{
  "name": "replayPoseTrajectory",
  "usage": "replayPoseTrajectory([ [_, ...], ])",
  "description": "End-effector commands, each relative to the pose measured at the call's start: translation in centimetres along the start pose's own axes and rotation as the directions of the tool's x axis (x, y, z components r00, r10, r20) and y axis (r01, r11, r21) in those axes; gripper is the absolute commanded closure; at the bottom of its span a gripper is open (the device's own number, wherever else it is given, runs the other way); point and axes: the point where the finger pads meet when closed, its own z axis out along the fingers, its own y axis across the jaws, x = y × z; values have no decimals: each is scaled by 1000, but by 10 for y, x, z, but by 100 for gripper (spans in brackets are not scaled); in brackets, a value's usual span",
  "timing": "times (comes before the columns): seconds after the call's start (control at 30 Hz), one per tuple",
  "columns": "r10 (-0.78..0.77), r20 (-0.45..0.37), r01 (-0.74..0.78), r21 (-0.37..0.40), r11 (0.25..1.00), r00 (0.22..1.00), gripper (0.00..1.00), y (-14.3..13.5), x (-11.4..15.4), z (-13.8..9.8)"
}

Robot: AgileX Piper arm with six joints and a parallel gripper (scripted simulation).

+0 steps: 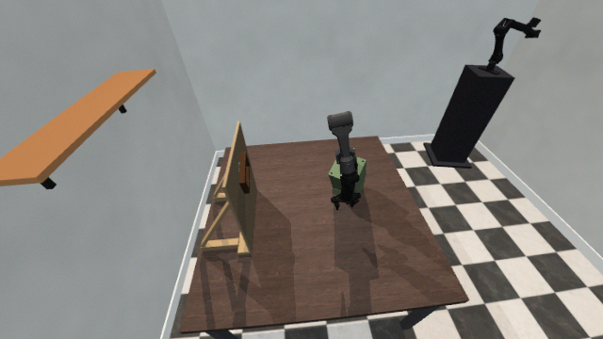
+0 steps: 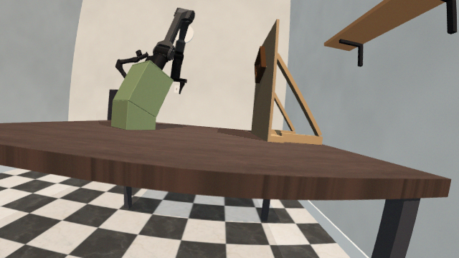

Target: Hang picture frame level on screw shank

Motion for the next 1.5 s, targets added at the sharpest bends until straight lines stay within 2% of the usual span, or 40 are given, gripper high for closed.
replayPoseTrajectory([
  [0.0, 0, 1, 0, 0, 1000, 1000, 0, 0, 0, 0],
  [0.87, 33, 13, -33, -5, 999, 999, 0, -1, -3, 0],
  [1.13, 113, 41, -112, -17, 994, 993, 0, -5, -10, 2],
  [1.3, 228, 83, -226, -37, 974, 970, 0, -13, -20, 3],
  [1.47, 384, 141, -378, -70, 923, 912, 0, -27, -34, 4],
])
